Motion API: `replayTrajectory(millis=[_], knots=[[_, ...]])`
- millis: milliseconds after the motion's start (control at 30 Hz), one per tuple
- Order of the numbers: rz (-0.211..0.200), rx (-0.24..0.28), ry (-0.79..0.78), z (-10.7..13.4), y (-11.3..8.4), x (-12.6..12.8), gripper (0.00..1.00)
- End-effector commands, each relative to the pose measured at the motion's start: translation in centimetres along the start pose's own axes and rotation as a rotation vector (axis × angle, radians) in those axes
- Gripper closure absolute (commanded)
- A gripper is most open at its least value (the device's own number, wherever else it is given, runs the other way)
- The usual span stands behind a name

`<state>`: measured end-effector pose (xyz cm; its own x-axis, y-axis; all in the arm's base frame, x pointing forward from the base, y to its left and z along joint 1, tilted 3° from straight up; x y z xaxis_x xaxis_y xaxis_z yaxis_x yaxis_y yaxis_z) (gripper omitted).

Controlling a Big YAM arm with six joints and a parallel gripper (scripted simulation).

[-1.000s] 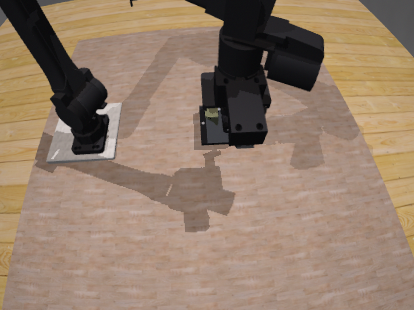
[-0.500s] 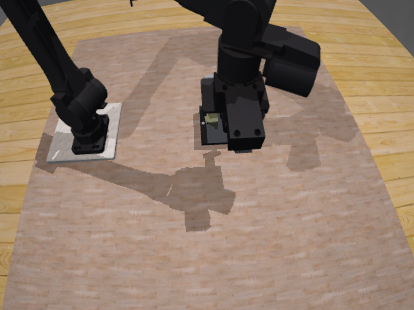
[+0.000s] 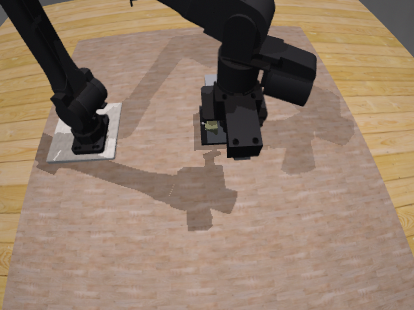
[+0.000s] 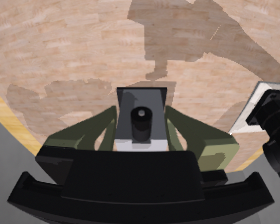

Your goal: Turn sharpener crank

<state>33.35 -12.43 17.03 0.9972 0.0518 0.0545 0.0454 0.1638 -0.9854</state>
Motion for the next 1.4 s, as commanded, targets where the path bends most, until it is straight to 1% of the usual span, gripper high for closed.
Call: replayTrajectory(millis=[0, 733, 767, 800, 1367], knots=[[0.009, 0.007, -0.001, 0.2, 1.2, 0.4, 0.49], [0.008, 0.007, 0.002, 0.1, 1.0, 0.3, 0.49], [-0.021, -0.010, -0.004, -0.3, -0.3, 0.9, 0.49], [-0.021, -0.010, -0.004, -0.3, -0.3, 0.9, 0.85], [-0.021, -0.010, -0.004, -0.3, -0.3, 0.9, 0.85]])
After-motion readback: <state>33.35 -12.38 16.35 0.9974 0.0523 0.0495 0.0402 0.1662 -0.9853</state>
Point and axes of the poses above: the point where the finger pads meet when closed, its own y axis out along the fingers, its own x axis across the jaws, z = x × y, the point moved 3 cm from there along -y, back along the fingers, and after that the axes turned 5 degrees about -y, right-handed, at the moved point
